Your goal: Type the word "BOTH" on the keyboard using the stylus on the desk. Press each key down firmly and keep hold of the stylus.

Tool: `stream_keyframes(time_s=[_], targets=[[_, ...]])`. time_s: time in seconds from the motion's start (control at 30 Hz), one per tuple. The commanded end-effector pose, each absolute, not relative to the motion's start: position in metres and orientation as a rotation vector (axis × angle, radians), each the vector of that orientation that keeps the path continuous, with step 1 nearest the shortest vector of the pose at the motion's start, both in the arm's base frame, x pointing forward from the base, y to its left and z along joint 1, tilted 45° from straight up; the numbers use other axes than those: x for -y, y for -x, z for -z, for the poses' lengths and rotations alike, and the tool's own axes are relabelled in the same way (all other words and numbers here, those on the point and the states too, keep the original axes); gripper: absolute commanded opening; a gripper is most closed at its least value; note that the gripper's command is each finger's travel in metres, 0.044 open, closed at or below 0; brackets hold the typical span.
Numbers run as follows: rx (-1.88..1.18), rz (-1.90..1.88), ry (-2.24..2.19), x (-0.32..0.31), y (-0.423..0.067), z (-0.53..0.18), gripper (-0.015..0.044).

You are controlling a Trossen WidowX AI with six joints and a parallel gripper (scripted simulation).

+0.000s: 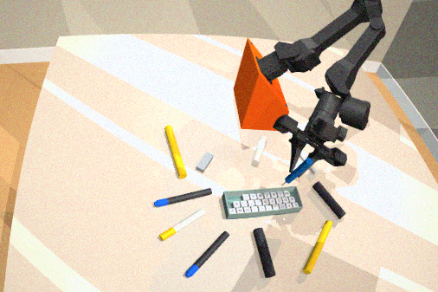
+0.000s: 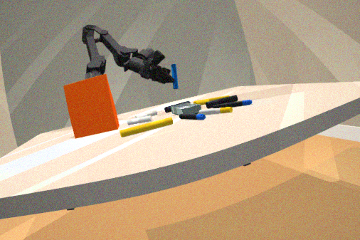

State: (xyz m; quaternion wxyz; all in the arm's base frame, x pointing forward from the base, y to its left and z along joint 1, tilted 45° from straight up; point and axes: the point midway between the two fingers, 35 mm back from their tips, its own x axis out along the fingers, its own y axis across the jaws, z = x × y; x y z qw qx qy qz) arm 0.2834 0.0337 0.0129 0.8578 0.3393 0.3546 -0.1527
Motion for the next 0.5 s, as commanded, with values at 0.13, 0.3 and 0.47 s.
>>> stream_keyframes(time_s=[0.13,0.3,0.47], targets=[[-0.625,0.280,-0.897,-0.052,-0.284,-0.037,0.0000],[-0.625,0.281,-0.898,-0.053,-0.284,-0.036,0.0000],[-0.626,0.281,-0.898,-0.060,-0.285,-0.029,0.0000]])
